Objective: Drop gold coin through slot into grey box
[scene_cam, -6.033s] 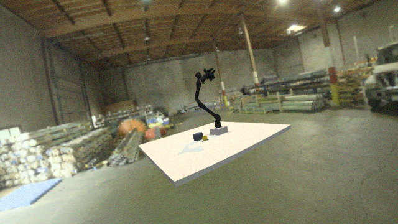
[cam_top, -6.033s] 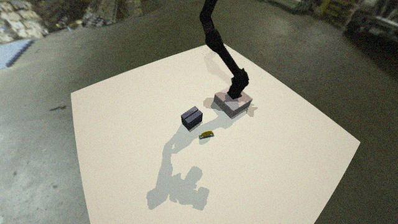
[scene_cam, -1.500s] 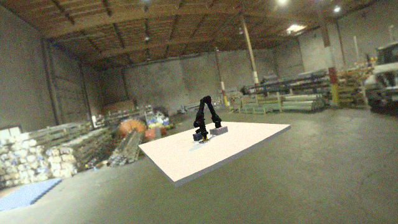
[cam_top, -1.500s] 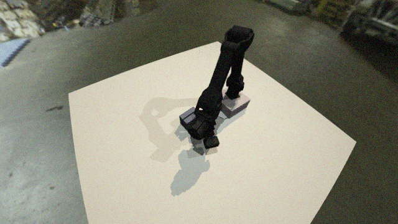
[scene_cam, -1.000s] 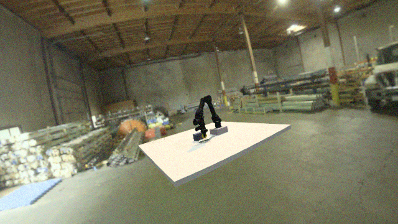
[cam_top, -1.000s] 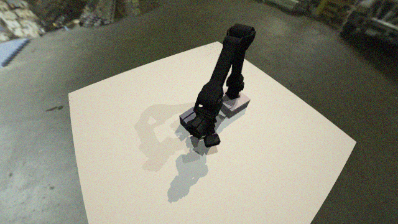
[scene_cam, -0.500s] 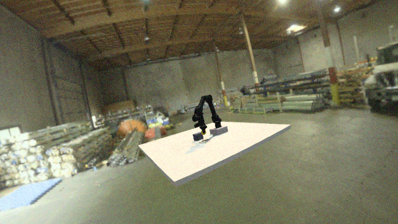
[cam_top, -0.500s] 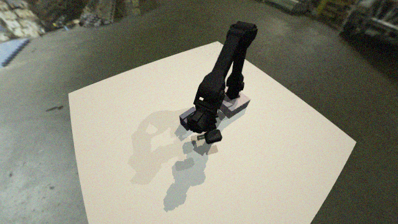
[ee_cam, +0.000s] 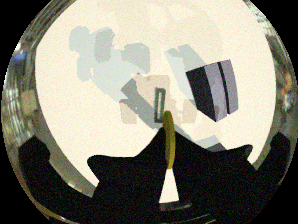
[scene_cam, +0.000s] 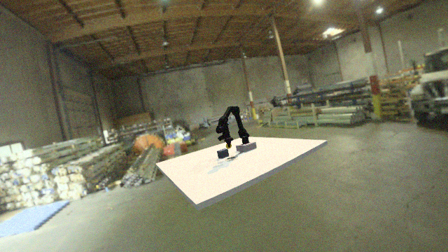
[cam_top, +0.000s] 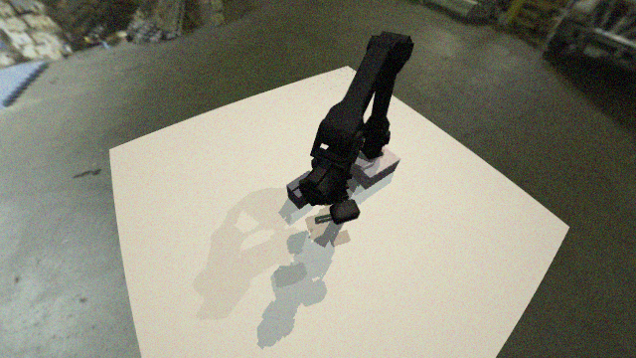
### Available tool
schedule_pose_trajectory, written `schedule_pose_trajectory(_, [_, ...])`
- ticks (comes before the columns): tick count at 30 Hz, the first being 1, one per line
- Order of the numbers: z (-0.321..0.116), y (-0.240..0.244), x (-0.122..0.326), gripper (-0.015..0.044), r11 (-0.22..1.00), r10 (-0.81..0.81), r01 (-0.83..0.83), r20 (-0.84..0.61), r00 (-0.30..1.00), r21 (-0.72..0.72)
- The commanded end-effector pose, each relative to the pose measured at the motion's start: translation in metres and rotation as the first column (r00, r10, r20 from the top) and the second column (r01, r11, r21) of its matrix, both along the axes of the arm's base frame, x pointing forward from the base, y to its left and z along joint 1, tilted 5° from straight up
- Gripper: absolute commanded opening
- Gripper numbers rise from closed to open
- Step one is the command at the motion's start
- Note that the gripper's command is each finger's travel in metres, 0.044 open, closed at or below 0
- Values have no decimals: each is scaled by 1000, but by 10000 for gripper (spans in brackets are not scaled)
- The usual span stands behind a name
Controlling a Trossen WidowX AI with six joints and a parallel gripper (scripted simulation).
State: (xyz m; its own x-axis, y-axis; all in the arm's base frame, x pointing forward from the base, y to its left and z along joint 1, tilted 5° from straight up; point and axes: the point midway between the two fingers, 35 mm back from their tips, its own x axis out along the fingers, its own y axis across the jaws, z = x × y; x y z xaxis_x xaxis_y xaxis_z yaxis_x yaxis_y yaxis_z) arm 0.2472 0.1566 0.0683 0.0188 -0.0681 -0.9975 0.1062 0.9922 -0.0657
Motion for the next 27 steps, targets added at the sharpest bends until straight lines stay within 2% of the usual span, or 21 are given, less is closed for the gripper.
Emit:
schedule_pose_trajectory(1, [2,0,0,0,996,90,-90,-1,996,-1])
schedule_pose_trajectory(11, [3,0,-2,0,920,393,-393,-23,919,-3])
schedule_pose_trajectory(27, [6,-27,12,0,917,398,-398,-23,917,-5])
